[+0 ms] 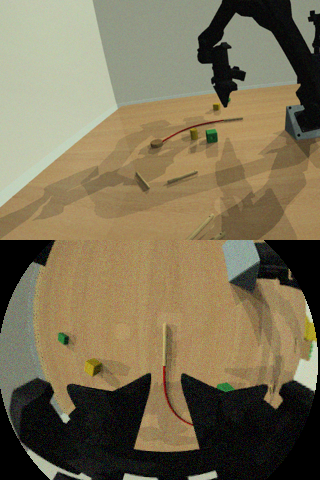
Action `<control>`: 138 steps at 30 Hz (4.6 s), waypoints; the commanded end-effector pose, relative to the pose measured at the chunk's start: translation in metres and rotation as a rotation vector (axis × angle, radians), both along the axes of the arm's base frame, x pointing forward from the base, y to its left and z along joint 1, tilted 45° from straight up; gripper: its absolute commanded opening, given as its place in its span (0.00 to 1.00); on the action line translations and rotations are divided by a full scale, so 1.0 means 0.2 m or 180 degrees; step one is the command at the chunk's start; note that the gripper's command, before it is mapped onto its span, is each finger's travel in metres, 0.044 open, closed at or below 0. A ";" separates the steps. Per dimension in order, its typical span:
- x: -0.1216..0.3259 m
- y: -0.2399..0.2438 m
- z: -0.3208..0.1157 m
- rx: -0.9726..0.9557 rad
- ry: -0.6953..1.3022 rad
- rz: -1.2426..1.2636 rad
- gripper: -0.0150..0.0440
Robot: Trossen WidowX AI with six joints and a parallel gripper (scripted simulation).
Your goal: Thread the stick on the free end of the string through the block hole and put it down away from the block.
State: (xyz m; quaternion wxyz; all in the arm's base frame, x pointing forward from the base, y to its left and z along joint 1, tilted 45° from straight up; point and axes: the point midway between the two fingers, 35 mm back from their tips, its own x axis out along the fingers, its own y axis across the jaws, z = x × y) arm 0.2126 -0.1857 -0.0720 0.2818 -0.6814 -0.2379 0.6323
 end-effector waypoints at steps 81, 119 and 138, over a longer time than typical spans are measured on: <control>0.02 0.15 -0.17 -0.0012 0.0004 0.0007 0.25; 0.00 0.02 -0.02 0.0016 0.0029 -0.0003 0.25; 0.04 0.00 -0.01 -0.0097 -0.0804 0.0878 0.25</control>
